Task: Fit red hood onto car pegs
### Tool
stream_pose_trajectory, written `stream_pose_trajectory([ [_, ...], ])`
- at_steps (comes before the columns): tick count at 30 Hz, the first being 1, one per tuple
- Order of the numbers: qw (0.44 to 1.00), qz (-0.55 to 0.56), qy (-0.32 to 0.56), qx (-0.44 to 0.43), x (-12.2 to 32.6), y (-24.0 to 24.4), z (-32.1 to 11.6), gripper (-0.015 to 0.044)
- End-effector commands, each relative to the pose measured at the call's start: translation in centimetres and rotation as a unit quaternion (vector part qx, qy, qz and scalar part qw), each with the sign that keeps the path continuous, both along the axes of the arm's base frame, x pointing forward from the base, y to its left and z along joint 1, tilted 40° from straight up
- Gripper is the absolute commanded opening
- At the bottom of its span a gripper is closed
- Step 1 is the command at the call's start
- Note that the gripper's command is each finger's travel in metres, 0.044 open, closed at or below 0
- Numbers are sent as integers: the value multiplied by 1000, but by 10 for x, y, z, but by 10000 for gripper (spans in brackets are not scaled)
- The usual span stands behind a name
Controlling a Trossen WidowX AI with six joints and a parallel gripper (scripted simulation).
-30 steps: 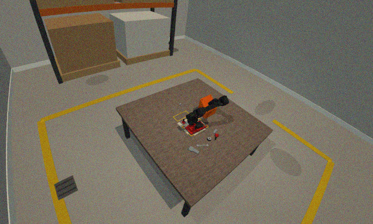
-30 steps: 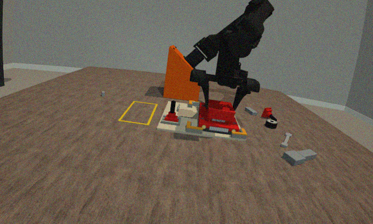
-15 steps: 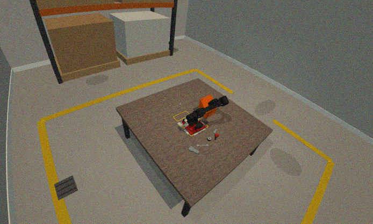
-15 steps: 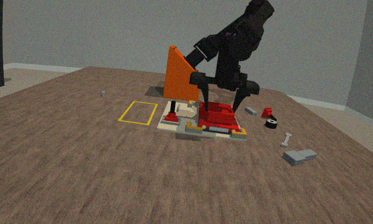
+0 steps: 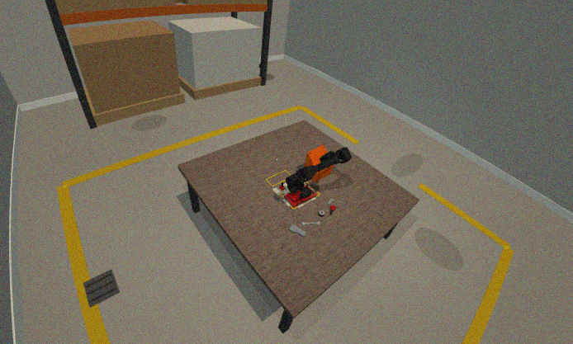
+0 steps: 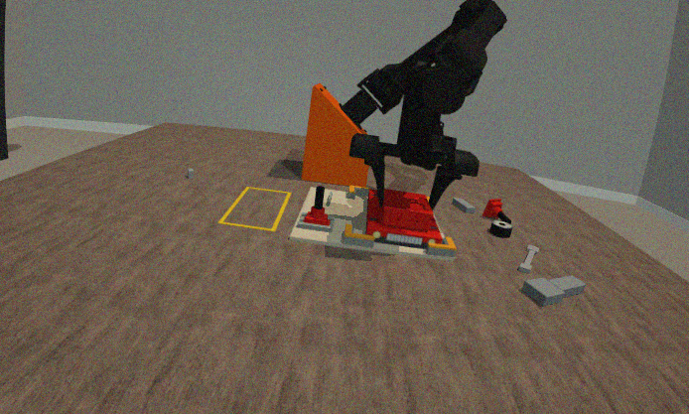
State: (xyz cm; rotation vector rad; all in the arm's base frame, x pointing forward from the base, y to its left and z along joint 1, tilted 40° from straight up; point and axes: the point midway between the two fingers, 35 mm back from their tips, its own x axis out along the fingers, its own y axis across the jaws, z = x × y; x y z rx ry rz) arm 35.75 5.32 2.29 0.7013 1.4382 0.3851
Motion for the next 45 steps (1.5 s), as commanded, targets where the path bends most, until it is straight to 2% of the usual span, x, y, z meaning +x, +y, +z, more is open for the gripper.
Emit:
stream_pose_trajectory([
  [1,1000,0,0,0,0,0,0,184],
  [11,1000,0,0,0,0,0,0,440],
  [16,1000,0,0,-1,0,-5,6,440],
  [23,1000,1,2,-2,-8,-45,54,440],
  [45,1000,1,2,-2,-8,-45,54,440],
])
